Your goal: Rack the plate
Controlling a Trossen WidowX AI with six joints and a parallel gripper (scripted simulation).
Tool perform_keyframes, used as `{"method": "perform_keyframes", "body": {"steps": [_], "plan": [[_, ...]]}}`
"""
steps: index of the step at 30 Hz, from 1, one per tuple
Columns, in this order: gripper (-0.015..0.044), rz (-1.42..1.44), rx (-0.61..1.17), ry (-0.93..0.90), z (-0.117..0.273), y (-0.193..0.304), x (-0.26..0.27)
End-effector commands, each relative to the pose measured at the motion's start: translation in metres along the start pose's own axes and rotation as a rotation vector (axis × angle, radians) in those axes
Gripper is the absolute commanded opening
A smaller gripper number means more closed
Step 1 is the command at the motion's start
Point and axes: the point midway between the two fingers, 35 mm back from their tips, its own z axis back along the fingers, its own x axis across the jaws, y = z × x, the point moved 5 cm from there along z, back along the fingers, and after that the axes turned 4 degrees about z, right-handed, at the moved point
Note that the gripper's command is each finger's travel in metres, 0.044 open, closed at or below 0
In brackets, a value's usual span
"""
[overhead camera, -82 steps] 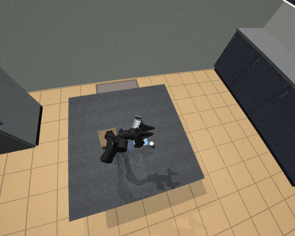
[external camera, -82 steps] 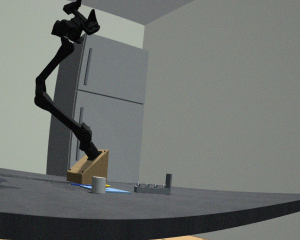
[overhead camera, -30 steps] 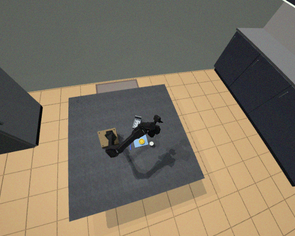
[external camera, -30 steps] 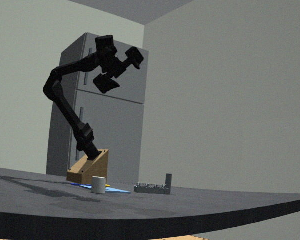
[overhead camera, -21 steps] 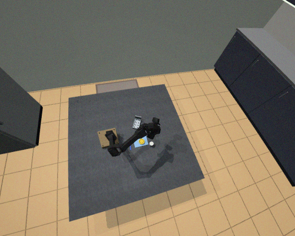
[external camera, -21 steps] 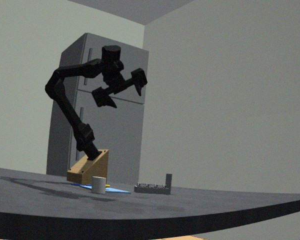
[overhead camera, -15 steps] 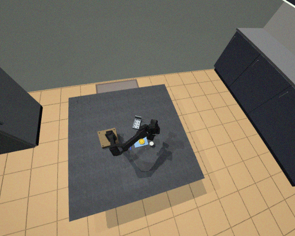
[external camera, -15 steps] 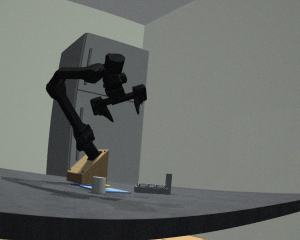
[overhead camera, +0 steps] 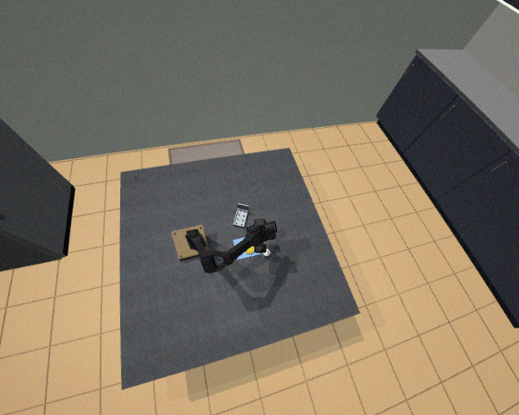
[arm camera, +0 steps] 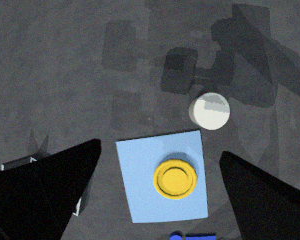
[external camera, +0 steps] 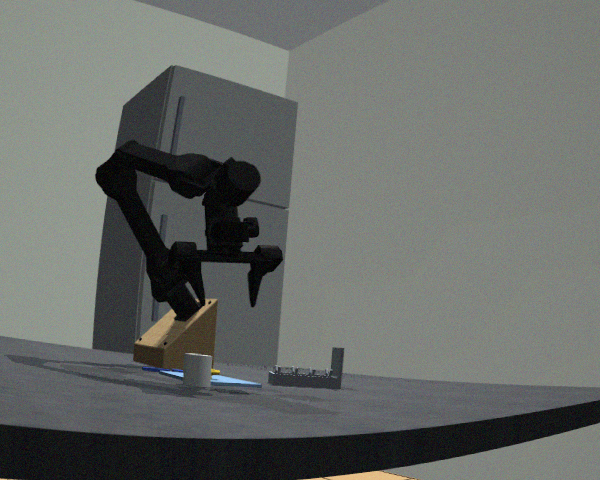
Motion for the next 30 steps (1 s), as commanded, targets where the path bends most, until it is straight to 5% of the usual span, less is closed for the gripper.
{"method": "perform_keyframes", "body": {"steps": [1,10,30], "plan": [[0.04,0.108,0.116,0.023,-0.02,0.022,-0.004],[0.04,0.275,0.307,0.033,-0.046,0.062,-0.015],[0.04,0.277,0.31,0.032,-0.065,0.068,-0.016]]}}
